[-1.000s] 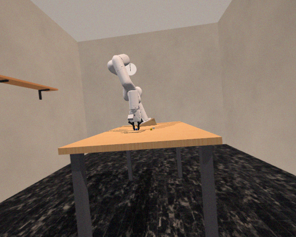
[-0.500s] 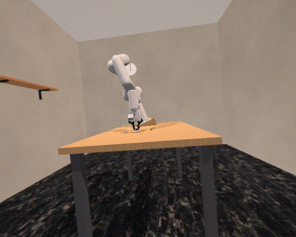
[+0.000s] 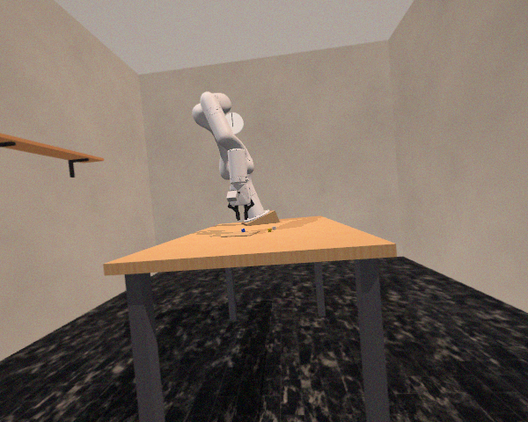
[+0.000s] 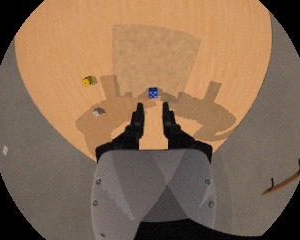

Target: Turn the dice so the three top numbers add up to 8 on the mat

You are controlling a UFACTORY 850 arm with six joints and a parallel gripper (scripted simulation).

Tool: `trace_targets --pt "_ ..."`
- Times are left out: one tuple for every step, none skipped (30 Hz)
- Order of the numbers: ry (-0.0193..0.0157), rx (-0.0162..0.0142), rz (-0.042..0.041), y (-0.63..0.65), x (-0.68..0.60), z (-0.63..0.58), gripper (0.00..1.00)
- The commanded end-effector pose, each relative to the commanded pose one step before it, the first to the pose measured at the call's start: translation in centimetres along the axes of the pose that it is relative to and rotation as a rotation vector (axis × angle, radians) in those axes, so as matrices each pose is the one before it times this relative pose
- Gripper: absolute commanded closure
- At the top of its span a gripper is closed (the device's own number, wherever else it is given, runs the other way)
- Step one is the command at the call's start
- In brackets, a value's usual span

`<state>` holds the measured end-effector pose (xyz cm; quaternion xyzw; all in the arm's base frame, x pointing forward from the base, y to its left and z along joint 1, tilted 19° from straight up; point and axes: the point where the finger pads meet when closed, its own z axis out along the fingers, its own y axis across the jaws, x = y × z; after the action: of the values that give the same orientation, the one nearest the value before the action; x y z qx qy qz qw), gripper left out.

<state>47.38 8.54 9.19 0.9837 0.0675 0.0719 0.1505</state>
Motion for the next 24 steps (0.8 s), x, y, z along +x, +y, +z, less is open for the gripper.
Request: trace_targets --pt "-0.00201 0.00074 0.00023 0.012 0.114 -1.718 0.69" --pt "0.00000 0.00000 0.00000 0.000 0.000 -0.417 0.69" --pt "-0.00001 0.00002 0.00000 0.000 -0.001 -0.362 0.69" --pt "0.00000 -0.00001 0.00000 0.000 0.000 -0.303 0.69" --pt "0.00000 0.00000 0.00000 0.000 0.000 -0.239 0.69" --pt "0.00000 -0.00001 0.00000 0.000 0.000 -0.176 0.69" --pt "-0.00001 0.00001 0.00000 0.000 0.000 -0.115 0.69" --pt "-0.00001 0.00001 0.00000 0.000 0.000 -0.063 0.69" --pt "0.00000 0.00001 0.00000 0.000 0.000 -0.025 0.69" --pt "0.00000 0.00000 0.00000 0.000 0.000 -0.004 0.69" --pt "0.00000 0.00000 0.00000 0.000 0.000 0.000 0.00" --pt "0.00000 0.00000 0.00000 0.000 0.000 0.000 0.00" --pt "0.00000 0.00000 0.00000 0.000 0.000 0.000 0.00" --pt "0.00000 0.00000 0.00000 0.000 0.000 0.000 0.00" --pt "0.00000 0.00000 0.00000 0.000 0.000 0.000 0.00" --pt "0.00000 0.00000 0.00000 0.000 0.000 0.000 0.00" --pt "0.00000 0.00000 0.00000 0.000 0.000 0.000 0.00" --pt "0.00000 0.00000 0.00000 0.000 0.000 0.000 0.00" --pt "0.00000 0.00000 0.00000 0.000 0.000 0.000 0.00" --pt "0.00000 0.00000 0.00000 0.000 0.000 0.000 0.00" --pt "0.00000 0.00000 0.00000 0.000 0.000 0.000 0.00" --pt "0.00000 0.00000 0.00000 0.000 0.000 0.000 0.00" --pt "0.00000 0.00000 0.00000 0.000 0.000 0.000 0.00" --pt "0.00000 0.00000 0.00000 0.000 0.000 0.000 0.00"
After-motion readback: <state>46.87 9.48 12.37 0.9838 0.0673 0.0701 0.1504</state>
